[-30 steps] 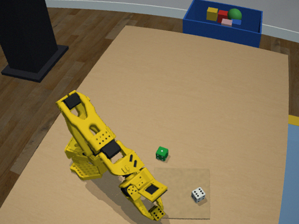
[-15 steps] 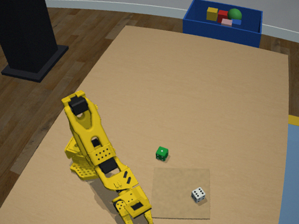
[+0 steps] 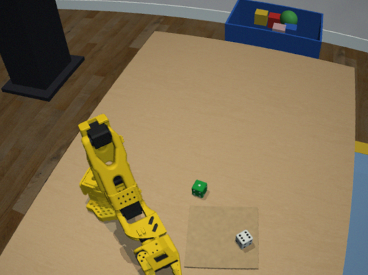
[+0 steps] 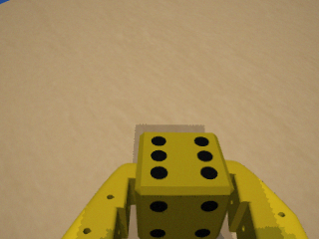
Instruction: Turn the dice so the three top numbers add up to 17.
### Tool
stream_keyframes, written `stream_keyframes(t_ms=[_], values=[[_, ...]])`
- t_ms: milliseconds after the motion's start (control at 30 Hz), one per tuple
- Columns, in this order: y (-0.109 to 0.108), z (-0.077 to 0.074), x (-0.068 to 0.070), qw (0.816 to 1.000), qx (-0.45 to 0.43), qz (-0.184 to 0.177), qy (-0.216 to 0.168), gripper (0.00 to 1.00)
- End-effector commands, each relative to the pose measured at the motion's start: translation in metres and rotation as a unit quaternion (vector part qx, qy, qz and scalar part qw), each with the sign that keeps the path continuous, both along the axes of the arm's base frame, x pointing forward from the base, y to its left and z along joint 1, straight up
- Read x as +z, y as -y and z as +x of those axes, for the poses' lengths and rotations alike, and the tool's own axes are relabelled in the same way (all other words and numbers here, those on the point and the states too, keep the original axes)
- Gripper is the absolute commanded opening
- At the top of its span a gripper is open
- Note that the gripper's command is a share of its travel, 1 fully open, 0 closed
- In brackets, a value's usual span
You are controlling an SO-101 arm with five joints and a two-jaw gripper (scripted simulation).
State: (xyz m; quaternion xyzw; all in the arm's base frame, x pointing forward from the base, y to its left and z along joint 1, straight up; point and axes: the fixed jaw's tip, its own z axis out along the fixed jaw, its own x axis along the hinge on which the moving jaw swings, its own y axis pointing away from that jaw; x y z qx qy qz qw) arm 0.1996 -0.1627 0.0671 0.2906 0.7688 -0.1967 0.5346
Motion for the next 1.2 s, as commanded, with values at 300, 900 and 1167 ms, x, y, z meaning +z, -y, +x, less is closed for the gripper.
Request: stream_keyframes(t_ms=[300, 900, 1167], values=[[0.0032, -0.0006, 0.0046, 1.0, -0.007, -0.005, 0.012, 0.0], [0.0036, -0.0087, -0.0036, 1.0, -0.018, 0.004, 0.0, 0.0], [0.0037, -0.0087, -0.0044, 1.0, -0.018, 0.004, 0.0, 0.0]])
